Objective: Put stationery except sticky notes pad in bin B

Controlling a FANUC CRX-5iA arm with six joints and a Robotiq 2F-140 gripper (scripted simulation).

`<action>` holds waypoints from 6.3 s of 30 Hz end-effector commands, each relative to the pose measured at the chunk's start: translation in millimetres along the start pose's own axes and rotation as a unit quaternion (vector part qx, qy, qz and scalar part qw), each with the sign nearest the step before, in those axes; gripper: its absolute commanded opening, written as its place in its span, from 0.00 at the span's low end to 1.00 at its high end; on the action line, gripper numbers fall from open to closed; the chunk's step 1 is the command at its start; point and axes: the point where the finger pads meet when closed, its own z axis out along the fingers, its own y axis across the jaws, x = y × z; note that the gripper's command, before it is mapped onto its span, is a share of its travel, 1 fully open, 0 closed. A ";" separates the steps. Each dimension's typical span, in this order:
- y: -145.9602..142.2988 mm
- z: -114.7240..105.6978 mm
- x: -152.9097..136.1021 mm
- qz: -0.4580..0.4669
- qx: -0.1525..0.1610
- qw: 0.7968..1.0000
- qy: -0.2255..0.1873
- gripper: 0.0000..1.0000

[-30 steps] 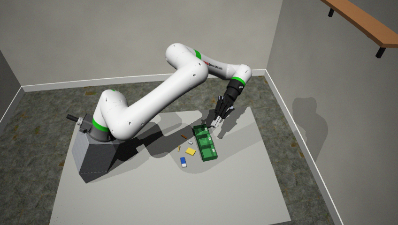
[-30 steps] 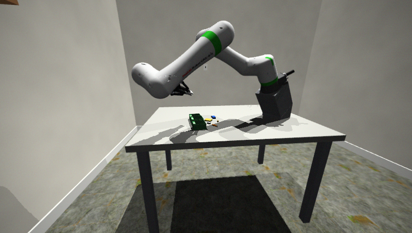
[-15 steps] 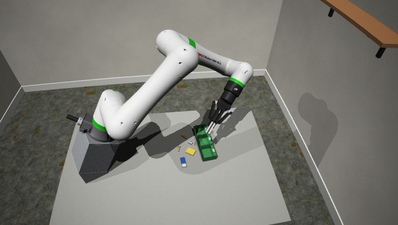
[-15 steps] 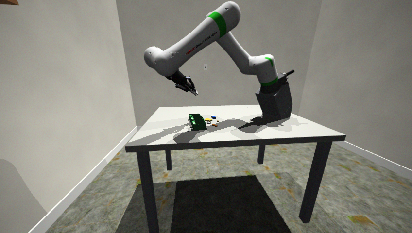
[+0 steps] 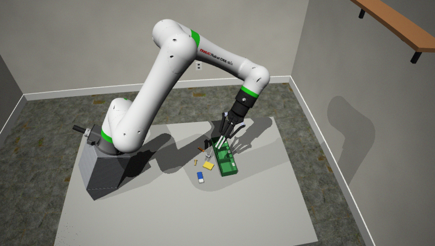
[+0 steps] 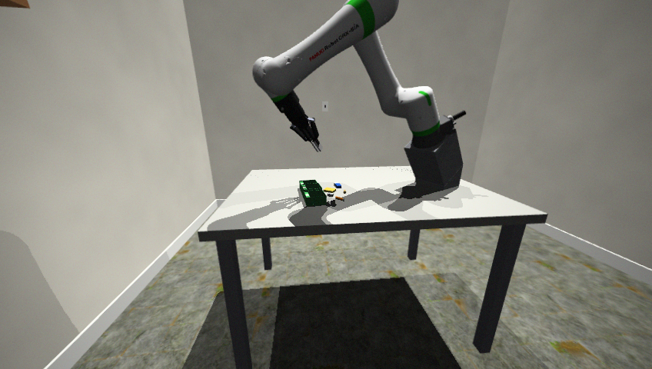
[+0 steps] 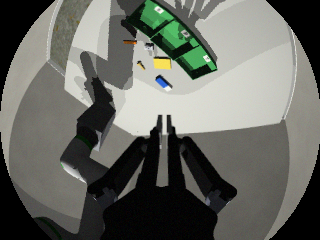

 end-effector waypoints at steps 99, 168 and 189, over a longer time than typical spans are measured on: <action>81.2 115.5 100.3 0.404 0.025 0.850 0.338 0.05; 78.6 106.8 93.6 0.404 0.025 0.850 0.338 0.05; 66.1 74.9 73.5 0.404 0.025 0.850 0.338 0.05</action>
